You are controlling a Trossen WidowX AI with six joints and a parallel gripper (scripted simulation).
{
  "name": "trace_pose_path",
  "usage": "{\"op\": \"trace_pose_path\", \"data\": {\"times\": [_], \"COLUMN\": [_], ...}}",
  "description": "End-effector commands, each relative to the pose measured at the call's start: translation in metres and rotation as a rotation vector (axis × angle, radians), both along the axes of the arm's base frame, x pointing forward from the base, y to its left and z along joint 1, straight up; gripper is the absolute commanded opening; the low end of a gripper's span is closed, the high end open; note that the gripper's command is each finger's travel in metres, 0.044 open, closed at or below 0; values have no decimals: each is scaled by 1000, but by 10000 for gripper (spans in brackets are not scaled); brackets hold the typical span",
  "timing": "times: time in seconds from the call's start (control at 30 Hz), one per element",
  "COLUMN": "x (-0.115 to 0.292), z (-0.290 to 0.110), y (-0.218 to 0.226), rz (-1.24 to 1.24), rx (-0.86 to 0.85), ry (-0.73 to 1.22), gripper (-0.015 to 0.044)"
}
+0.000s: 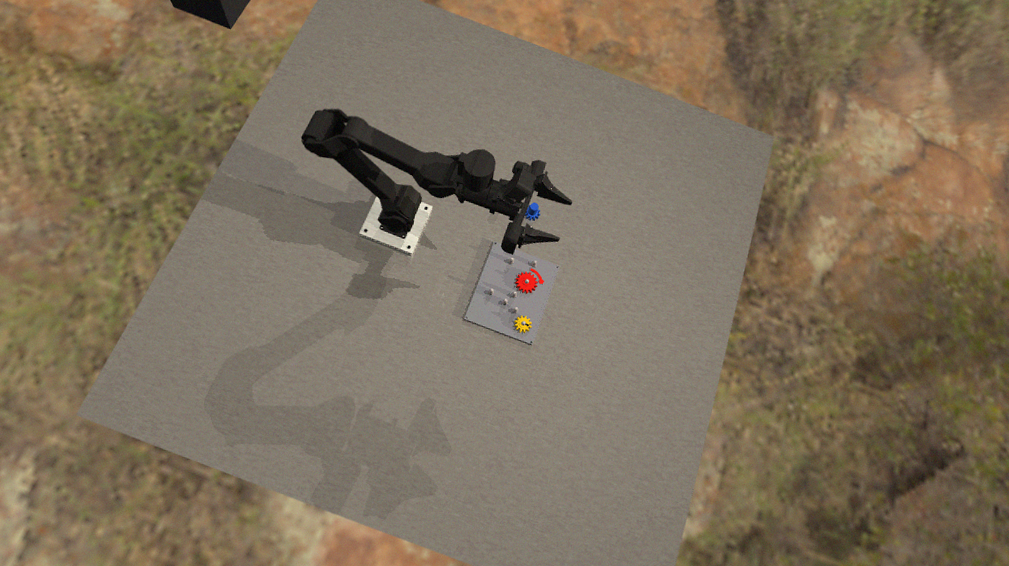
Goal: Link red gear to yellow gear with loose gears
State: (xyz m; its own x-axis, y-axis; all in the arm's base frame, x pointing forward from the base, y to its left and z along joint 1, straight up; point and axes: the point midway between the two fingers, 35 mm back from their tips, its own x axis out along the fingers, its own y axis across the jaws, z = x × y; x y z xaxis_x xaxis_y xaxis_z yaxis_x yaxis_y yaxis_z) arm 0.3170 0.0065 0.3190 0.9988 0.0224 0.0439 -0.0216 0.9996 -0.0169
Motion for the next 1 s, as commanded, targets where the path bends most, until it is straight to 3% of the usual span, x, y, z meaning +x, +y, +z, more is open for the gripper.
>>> {"op": "trace_pose_path", "data": {"times": [0.0,0.17,0.33,0.5,0.7,0.97], "x": [1,19,11,-23,-92,-107], "z": [-2,-60,-125,-181,-227,-230], "y": [2,44,93,131,158,160], "rz": [5,122,233,306,327,323], "rx": [1,17,-16,-108,-328,-359], "ry": [12,327,694,1056,1512,1560], "gripper": [426,440,440,440,440,440]}}
